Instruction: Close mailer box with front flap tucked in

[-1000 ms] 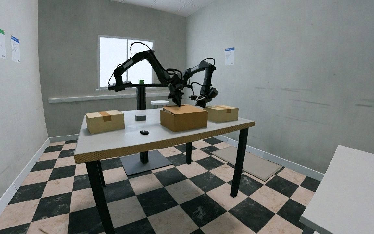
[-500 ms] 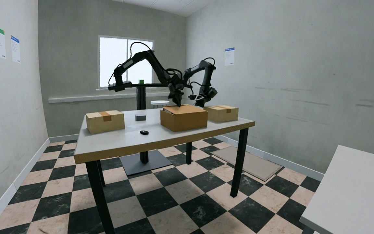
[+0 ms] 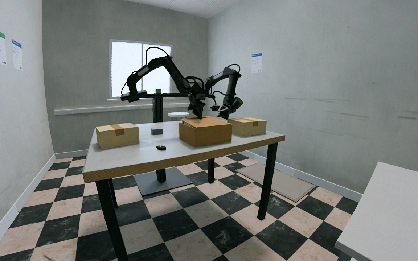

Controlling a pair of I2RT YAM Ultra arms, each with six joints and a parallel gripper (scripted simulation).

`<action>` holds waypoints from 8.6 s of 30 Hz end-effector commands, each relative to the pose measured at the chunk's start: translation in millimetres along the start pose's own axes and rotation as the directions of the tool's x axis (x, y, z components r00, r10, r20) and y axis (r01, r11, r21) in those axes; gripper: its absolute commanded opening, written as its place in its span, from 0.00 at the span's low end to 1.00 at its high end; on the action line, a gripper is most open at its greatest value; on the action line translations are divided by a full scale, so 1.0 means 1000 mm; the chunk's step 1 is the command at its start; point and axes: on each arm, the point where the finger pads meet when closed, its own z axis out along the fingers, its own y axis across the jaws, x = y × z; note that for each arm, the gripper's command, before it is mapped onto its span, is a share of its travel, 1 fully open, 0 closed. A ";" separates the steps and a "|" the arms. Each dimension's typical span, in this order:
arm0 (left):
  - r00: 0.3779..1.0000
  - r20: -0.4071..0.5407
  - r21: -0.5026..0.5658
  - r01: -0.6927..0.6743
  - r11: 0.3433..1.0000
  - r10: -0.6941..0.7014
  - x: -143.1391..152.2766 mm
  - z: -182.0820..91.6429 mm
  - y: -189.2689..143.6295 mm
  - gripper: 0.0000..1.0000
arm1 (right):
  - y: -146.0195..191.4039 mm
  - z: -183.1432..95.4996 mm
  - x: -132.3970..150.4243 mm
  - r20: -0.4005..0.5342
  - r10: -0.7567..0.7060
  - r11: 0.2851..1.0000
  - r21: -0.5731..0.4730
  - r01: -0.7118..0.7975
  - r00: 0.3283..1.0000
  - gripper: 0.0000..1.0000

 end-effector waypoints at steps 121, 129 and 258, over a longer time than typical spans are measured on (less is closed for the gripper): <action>0.955 -0.147 -0.015 0.257 0.966 -0.256 -0.041 0.001 0.059 0.38 | -0.033 -0.052 -0.100 0.041 0.055 0.995 -0.088 -0.051 0.998 0.01; 0.825 -0.293 -0.121 0.470 0.874 -0.484 0.003 -0.019 0.120 0.38 | -0.099 -0.074 -0.168 0.088 0.120 0.987 -0.120 -0.109 0.989 0.01; 0.016 0.223 -0.890 0.410 -0.197 -0.975 -0.035 -0.267 0.425 0.38 | -0.380 -0.333 -0.282 0.521 0.206 0.975 -0.179 -0.130 0.828 0.01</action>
